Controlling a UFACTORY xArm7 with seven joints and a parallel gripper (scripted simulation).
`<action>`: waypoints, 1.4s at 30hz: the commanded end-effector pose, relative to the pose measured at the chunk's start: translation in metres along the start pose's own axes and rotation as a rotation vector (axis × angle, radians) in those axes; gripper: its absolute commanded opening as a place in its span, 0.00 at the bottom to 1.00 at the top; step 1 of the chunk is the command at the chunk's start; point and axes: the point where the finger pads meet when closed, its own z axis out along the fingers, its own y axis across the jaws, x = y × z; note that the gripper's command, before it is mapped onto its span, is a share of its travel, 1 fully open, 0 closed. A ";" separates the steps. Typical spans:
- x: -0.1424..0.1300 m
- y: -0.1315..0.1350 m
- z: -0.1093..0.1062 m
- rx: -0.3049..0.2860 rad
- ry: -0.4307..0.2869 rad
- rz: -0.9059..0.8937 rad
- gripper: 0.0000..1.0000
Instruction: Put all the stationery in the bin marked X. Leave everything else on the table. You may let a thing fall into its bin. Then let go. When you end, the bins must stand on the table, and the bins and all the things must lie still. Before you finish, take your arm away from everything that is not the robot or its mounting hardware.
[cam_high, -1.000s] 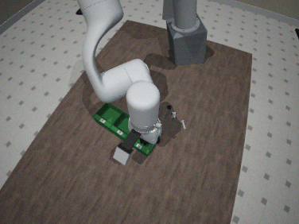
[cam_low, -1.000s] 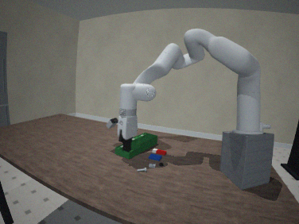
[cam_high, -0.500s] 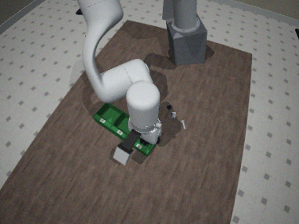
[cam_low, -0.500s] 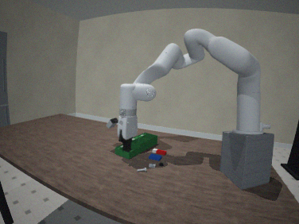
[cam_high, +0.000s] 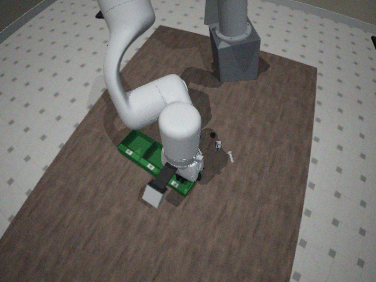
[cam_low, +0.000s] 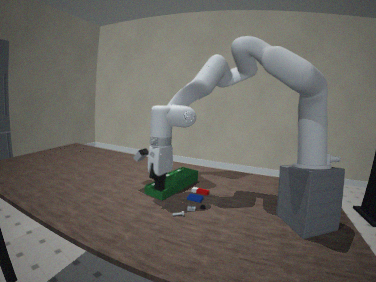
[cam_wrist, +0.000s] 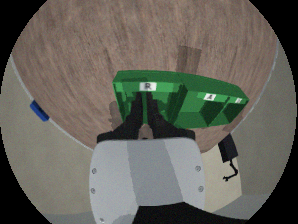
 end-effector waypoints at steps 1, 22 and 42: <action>0.002 -0.001 -0.002 0.001 0.004 0.000 0.07; 0.002 -0.001 -0.027 0.001 0.004 0.000 0.07; 0.001 -0.001 -0.086 0.001 0.004 -0.001 0.07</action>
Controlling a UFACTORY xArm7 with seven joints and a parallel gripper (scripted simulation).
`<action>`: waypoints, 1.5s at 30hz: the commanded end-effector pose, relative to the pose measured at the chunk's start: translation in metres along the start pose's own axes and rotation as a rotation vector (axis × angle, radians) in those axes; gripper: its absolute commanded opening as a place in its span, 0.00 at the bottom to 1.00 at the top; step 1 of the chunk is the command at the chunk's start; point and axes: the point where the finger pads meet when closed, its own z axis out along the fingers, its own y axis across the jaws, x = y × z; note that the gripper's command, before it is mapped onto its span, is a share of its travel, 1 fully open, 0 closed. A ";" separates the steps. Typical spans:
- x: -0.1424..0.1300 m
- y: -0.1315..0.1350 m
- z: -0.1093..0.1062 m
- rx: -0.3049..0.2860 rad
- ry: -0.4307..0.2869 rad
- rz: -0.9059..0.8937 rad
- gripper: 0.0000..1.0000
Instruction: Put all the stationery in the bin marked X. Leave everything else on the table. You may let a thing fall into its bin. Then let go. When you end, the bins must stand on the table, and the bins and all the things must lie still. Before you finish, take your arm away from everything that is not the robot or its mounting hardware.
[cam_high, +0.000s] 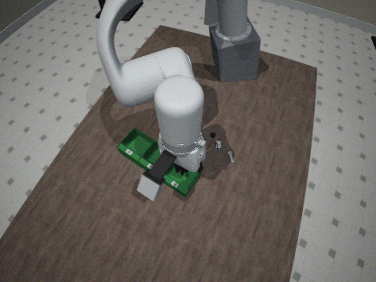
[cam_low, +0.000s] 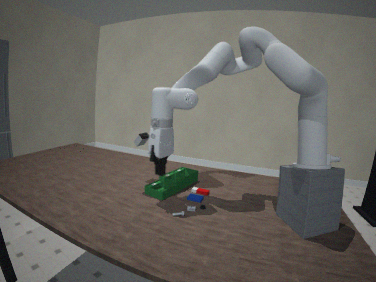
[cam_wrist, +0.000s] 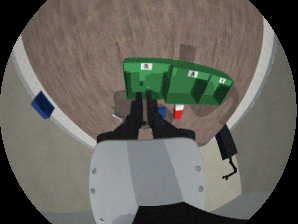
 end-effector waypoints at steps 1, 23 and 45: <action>0.003 -0.001 -0.033 0.002 0.008 -0.001 0.07; 0.002 -0.001 -0.124 0.002 0.008 -0.001 0.07; -0.079 0.065 -0.040 0.001 0.007 -0.072 0.38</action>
